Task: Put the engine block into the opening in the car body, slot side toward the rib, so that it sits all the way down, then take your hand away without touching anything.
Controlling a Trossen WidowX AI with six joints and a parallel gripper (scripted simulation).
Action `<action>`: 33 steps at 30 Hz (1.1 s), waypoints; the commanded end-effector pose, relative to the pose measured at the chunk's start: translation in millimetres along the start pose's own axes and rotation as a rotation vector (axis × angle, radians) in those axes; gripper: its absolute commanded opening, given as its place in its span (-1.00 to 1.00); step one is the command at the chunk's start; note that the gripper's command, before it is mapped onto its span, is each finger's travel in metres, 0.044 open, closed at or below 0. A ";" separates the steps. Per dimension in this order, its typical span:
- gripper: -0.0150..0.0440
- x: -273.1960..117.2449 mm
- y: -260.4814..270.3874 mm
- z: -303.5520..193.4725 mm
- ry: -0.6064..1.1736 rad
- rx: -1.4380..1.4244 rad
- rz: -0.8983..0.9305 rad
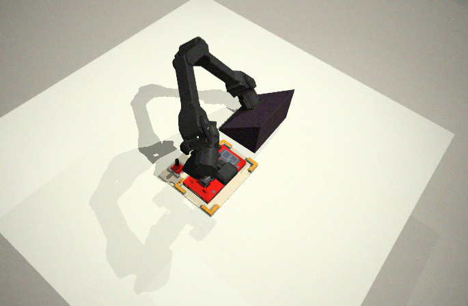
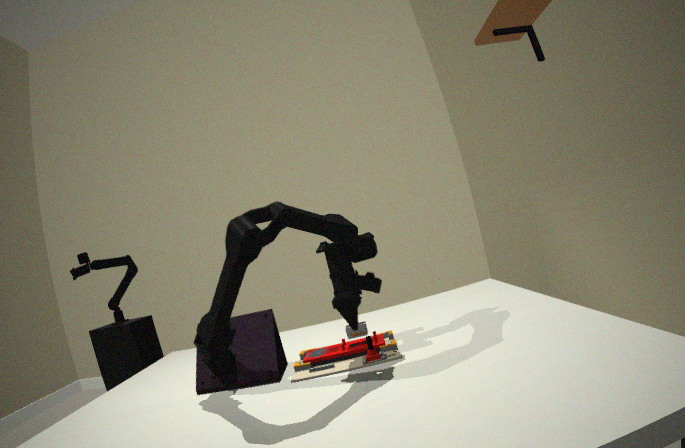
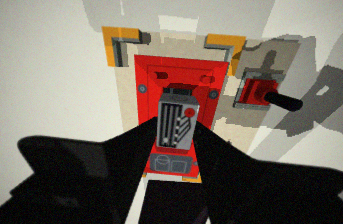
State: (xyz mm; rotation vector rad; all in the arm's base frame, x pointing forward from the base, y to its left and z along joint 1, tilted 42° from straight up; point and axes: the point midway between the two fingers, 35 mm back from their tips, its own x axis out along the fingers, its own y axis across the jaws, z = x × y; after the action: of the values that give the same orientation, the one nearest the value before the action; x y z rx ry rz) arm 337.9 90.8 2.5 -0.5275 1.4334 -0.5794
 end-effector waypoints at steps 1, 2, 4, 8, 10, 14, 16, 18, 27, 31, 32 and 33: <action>0.05 0.1 0.9 0.0 0.000 0.007 0.003; 0.05 0.1 0.9 0.0 0.000 0.003 0.003; 0.05 0.1 0.9 0.0 0.000 -0.019 0.003; 0.05 0.3 0.9 0.1 0.000 -0.067 0.003; 0.05 1.4 0.7 0.1 0.000 -0.095 0.003; 0.05 2.2 0.6 0.1 0.000 -0.064 0.003; 0.05 2.7 0.6 0.1 0.000 -0.038 0.003; 0.05 3.2 0.6 0.2 0.000 -0.016 0.003; 0.05 5.6 0.4 0.2 0.000 -0.011 0.003; 0.05 6.6 0.4 0.2 0.000 -0.029 0.003; 0.05 6.9 0.4 0.2 0.000 -0.032 0.003; 0.05 7.2 0.4 0.2 0.000 -0.035 0.003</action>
State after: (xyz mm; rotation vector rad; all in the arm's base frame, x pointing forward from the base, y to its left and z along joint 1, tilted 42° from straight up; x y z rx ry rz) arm 338.2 86.9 -2.0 -0.5397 1.4424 -0.5640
